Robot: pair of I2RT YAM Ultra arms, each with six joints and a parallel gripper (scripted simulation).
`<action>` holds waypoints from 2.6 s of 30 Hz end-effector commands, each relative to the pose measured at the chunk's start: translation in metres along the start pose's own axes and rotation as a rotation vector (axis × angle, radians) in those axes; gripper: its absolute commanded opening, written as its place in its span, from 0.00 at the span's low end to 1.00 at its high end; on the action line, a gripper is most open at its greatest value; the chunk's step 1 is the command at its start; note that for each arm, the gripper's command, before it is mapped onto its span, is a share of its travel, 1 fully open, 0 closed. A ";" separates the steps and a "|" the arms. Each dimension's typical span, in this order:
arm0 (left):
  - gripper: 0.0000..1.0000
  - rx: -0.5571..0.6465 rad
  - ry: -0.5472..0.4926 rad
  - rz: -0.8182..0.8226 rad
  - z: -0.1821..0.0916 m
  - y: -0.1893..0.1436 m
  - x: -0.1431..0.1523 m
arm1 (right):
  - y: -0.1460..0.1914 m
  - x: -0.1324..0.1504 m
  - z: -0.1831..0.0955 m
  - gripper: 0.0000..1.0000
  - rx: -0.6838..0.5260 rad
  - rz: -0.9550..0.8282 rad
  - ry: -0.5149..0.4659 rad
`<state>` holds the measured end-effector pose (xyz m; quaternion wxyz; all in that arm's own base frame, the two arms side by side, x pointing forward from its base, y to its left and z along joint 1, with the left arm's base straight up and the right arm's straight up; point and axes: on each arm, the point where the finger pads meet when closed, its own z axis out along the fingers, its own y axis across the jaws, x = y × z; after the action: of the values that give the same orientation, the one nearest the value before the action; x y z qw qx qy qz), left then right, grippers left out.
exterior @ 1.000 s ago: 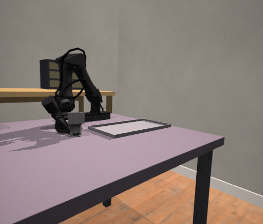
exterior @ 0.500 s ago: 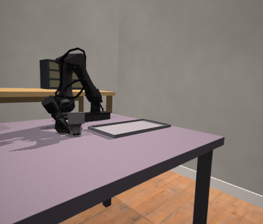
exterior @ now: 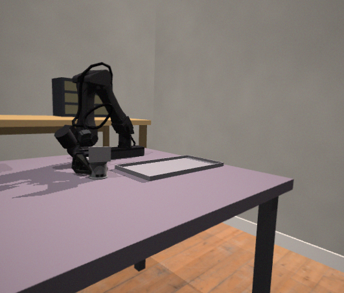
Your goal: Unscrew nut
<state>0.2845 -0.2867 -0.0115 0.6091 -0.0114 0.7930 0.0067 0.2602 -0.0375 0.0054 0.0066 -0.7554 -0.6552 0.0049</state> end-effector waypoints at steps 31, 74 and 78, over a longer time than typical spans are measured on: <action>0.59 -0.002 -0.004 0.001 0.000 -0.001 -0.002 | 0.010 -0.005 0.022 0.65 -0.036 0.001 -0.017; 0.59 -0.002 -0.004 0.001 0.000 -0.001 -0.002 | 0.009 -0.002 0.022 0.55 -0.030 0.000 -0.009; 0.59 -0.002 -0.004 0.001 0.000 -0.001 -0.002 | 0.009 -0.002 0.022 0.46 -0.030 0.000 -0.009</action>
<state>0.2845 -0.2867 -0.0115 0.6091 -0.0114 0.7930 0.0067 0.2659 -0.0389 -0.0199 -0.0003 -0.7553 -0.6554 -0.0005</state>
